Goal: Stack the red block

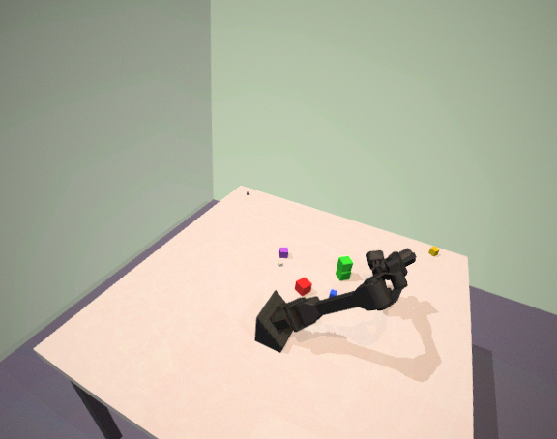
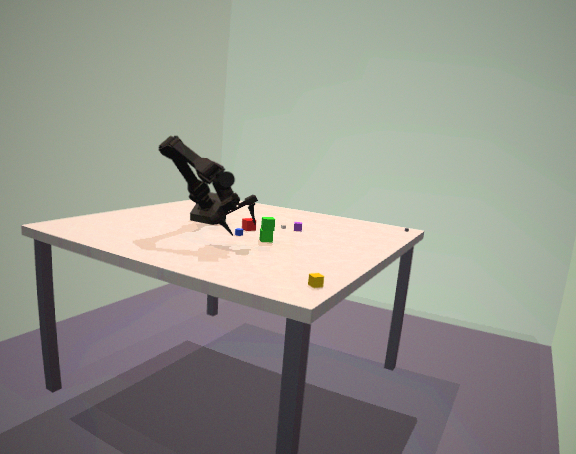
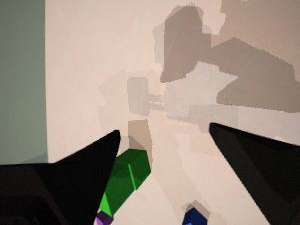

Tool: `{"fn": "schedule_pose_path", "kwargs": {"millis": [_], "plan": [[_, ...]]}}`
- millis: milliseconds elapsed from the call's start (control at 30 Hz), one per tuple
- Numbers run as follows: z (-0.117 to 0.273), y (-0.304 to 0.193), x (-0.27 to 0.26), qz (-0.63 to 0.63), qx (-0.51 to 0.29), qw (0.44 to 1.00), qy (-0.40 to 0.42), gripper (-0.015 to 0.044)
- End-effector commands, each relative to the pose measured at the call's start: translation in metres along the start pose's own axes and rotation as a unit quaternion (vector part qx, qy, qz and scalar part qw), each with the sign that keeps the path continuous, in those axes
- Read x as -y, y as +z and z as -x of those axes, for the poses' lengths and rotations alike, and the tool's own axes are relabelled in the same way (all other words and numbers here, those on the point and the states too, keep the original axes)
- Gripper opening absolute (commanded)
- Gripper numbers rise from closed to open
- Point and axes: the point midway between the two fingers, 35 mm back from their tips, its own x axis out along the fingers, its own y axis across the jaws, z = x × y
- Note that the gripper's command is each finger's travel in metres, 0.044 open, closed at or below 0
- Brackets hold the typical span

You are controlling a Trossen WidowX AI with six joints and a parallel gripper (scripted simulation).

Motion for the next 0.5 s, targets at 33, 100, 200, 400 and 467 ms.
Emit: {"fn": "schedule_pose_path", "kwargs": {"millis": [33, 100, 200, 400, 467], "plan": [[0.001, -0.024, -0.031, 0.02, -0.029, 0.999, 0.01, 0.044], [0.003, -0.034, -0.047, 0.032, -0.038, 0.999, 0.018, 0.044], [0.005, -0.051, -0.065, 0.047, -0.057, 0.997, 0.02, 0.044], [0.009, -0.1, -0.08, 0.068, -0.115, 0.991, -0.009, 0.044], [0.013, -0.12, -0.085, 0.079, -0.135, 0.987, -0.024, 0.044]]}}
